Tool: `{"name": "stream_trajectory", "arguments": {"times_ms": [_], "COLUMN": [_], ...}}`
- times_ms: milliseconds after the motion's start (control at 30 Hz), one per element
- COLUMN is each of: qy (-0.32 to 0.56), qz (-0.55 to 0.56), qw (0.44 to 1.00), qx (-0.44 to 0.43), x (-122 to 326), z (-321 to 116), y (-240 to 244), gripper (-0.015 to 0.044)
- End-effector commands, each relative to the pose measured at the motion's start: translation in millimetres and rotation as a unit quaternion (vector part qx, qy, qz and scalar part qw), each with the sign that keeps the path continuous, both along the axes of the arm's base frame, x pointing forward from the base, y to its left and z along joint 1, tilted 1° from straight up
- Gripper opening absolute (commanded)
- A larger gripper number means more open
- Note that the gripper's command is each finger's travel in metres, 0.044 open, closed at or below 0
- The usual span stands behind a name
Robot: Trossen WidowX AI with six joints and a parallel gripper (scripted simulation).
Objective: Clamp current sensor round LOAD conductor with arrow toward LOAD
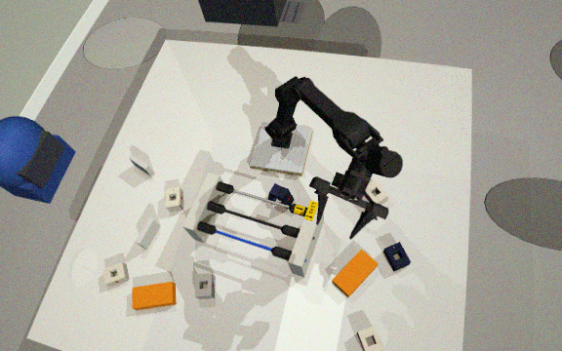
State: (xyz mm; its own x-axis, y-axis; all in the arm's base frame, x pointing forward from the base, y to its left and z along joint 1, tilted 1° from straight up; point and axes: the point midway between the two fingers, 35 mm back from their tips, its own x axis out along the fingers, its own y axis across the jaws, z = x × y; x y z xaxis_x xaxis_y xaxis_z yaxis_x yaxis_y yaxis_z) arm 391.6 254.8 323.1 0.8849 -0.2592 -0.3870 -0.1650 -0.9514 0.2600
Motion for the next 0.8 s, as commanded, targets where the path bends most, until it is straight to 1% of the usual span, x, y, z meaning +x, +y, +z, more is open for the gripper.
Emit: {"name": "stream_trajectory", "arguments": {"times_ms": [0, 33, 67, 133, 200, 267, 367, 467, 600, 767], "qy": [-0.002, -0.009, -0.02, -0.047, -0.075, -0.101, -0.136, -0.163, -0.178, -0.181], "qz": [-0.004, -0.014, -0.032, -0.074, -0.114, -0.149, -0.194, -0.224, -0.239, -0.241], "qw": [1.0, 0.999, 0.995, 0.973, 0.934, 0.879, 0.77, 0.638, 0.502, 0.323], "qx": [0.01, 0.041, 0.092, 0.214, 0.331, 0.442, 0.592, 0.718, 0.812, 0.897], "x": [1, 3, 5, 11, 14, 15, 13, 6, -3, -20], "z": [0, 1, 1, 3, 5, 6, 9, 10, 11, 11], "y": [-2, -8, -17, -40, -63, -86, -118, -149, -175, -203], "gripper": [0.0426, 0.044, 0.044, 0.044, 0.044, 0.044, 0.044, 0.044, 0.044, 0.044]}}
